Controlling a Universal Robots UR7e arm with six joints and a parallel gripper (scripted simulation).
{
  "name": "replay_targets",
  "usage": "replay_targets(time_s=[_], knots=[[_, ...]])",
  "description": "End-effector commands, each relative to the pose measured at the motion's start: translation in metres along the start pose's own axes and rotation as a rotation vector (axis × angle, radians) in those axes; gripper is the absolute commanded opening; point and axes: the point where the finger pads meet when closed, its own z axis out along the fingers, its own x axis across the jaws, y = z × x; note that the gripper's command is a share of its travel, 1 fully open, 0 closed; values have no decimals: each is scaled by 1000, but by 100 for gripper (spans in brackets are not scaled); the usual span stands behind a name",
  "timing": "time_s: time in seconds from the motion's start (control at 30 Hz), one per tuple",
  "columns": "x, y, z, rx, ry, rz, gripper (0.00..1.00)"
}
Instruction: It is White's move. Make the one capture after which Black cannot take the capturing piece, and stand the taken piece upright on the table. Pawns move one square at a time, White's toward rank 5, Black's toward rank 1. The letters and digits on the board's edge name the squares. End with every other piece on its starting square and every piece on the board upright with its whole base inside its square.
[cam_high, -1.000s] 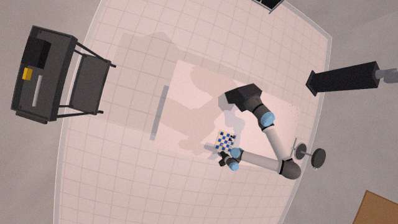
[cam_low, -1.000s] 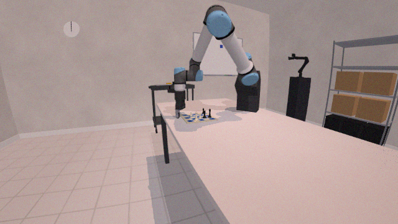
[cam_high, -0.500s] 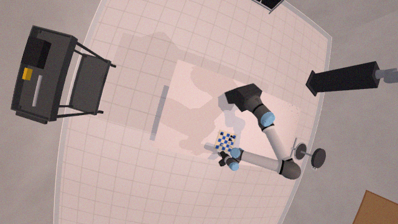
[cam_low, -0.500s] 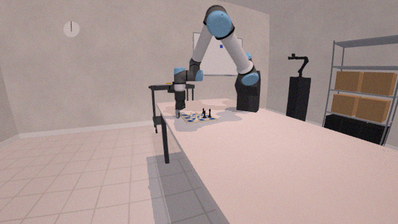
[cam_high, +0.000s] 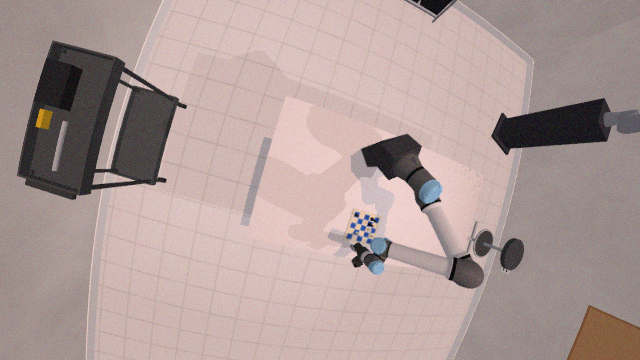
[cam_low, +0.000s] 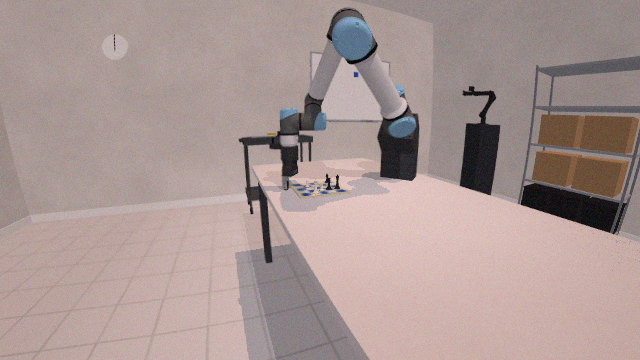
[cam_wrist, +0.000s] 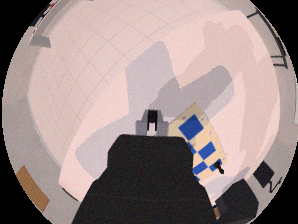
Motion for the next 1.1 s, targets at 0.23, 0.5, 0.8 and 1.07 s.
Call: replay_targets(time_s=[0.23,0.5,0.8,1.07], knots=[[0,0,0,1,0,0,14],[0,0,0,1,0,0,54],[0,0,0,1,0,0,68],[0,0,-2,1,0,0,68]])
